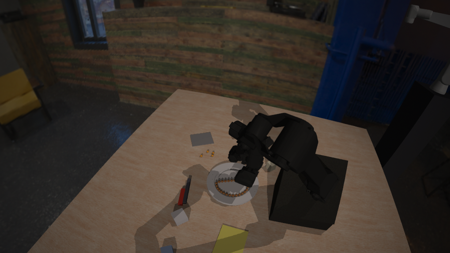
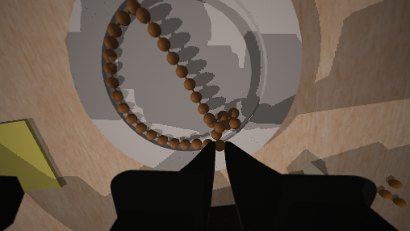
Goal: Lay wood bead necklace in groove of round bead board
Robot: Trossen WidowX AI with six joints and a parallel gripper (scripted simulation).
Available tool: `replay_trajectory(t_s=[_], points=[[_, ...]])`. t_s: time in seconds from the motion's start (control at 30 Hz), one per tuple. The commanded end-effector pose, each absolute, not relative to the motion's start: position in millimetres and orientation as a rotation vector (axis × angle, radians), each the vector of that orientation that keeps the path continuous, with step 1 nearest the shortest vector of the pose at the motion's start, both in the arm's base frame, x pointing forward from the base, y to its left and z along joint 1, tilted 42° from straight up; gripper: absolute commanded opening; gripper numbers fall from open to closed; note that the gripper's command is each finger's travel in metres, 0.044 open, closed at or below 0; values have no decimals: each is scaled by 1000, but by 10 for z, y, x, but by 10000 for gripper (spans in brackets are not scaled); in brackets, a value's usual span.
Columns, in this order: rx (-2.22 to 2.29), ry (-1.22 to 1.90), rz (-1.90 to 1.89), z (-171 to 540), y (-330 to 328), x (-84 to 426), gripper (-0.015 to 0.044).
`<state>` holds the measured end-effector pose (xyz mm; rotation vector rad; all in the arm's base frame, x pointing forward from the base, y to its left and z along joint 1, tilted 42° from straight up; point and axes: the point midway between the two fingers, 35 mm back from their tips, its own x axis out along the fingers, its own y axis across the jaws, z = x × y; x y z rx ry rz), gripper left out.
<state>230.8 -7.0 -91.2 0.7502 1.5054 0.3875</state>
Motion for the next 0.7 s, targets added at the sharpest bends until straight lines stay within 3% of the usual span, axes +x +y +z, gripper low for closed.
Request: replay_trajectory(t_s=[0.0, 0.27, 0.67], points=[[747, 1510, 389, -962, -29, 2298, 0], [748, 1510, 389, -1039, 42, 2302, 0], [739, 1502, 386, -1003, -16, 2323, 315]])
